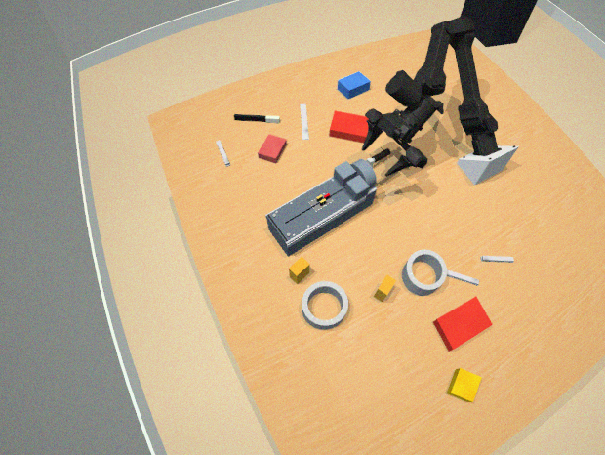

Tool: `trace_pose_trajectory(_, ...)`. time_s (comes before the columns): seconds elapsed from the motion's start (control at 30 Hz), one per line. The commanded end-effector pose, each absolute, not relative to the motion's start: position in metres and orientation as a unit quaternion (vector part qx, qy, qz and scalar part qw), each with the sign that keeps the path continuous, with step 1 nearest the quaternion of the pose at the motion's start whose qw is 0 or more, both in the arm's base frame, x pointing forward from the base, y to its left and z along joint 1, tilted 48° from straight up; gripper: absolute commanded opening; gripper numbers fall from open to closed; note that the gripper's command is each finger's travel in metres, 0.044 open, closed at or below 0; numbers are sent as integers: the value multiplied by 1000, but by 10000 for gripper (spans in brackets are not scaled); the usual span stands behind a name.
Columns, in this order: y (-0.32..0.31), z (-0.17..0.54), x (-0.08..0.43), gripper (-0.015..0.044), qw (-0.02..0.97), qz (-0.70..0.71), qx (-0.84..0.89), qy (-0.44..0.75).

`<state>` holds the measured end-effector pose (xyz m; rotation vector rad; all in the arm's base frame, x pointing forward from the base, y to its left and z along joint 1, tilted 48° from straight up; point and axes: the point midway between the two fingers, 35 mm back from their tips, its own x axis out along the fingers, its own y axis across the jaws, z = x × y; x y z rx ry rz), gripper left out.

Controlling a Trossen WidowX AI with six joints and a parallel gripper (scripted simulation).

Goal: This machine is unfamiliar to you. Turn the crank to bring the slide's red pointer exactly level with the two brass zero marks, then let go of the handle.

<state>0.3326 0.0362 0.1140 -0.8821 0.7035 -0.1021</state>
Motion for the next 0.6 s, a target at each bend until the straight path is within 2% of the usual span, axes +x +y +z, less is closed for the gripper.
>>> trace_pose_trajectory(0.0,34,110,332,414,842,-45,-420,335)
trace_pose_trajectory(0.5,34,110,332,20,842,-45,-420,335)
trace_pose_trajectory(0.57,34,110,332,0,842,-45,-420,335)
